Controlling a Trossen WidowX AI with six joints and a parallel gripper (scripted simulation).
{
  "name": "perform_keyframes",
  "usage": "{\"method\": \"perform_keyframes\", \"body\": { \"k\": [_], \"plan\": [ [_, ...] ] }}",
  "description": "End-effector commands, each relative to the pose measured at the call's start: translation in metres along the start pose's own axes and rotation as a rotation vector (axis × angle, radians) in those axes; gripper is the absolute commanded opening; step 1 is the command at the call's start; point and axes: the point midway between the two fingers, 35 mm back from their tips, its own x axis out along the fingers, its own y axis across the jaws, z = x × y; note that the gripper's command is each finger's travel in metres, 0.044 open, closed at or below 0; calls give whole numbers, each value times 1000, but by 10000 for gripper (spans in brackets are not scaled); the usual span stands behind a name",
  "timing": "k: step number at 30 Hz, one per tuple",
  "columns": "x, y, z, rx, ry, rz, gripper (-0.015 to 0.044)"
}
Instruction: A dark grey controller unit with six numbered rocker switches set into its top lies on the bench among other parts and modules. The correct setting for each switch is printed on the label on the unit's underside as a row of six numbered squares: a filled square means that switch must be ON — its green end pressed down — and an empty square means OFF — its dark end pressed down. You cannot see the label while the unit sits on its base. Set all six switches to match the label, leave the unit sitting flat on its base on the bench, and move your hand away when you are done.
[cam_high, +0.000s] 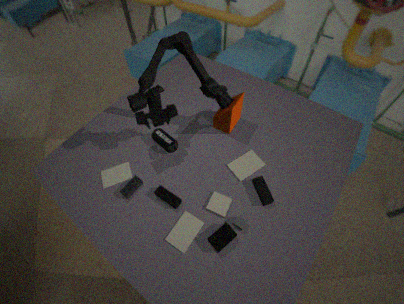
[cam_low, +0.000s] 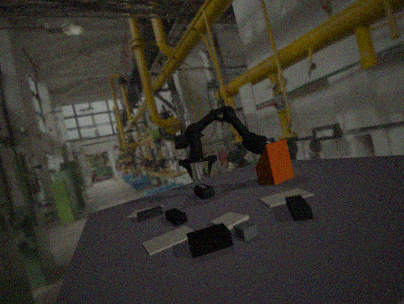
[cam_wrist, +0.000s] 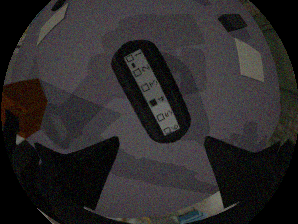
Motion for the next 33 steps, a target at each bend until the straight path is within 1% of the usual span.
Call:
{"method": "perform_keyframes", "body": {
  "k": [1,14,33],
  "plan": [
    [5,-19,-8,-454,-10,78,440],
    [6,-19,-8,-454,-10,78,440],
    [36,-18,-7,-452,-11,78,440]
  ]
}}
